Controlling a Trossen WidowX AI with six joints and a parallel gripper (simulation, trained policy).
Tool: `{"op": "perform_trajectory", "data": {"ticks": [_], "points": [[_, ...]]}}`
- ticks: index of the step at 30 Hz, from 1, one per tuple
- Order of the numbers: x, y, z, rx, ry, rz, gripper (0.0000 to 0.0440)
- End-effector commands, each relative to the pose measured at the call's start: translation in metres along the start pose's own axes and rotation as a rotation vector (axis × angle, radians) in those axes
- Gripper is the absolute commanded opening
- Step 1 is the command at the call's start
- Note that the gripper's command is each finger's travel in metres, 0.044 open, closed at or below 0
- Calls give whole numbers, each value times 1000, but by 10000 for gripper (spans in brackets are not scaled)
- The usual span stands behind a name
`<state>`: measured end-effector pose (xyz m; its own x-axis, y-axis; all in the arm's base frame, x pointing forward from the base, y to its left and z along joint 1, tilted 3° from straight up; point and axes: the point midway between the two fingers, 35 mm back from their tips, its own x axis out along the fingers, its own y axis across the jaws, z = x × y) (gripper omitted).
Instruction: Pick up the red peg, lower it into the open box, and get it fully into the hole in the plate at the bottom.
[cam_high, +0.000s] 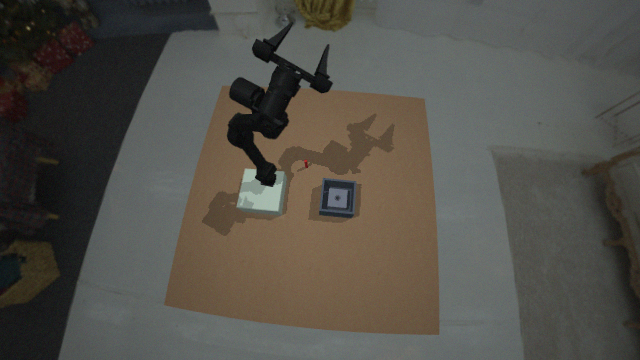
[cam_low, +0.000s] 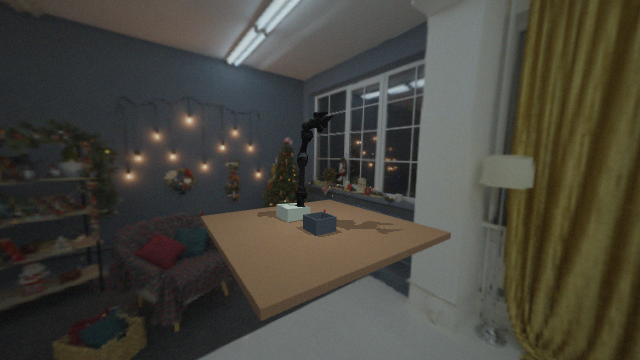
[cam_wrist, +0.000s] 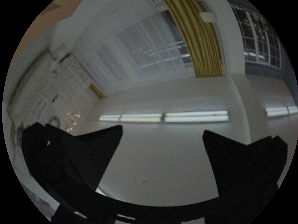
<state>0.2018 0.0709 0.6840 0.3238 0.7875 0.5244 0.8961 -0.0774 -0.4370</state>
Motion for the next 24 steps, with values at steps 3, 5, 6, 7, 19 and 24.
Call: {"op": "perform_trajectory", "data": {"ticks": [3,5,6,7,19,24], "points": [[0,16,-5,172,56,-1,440],[0,22,-6,238,77,-2,440],[0,25,-7,271,87,-2,440],[0,28,-8,304,98,-3,440],[1,70,-10,700,228,-2,440],[0,89,-8,863,285,3,440]]}}
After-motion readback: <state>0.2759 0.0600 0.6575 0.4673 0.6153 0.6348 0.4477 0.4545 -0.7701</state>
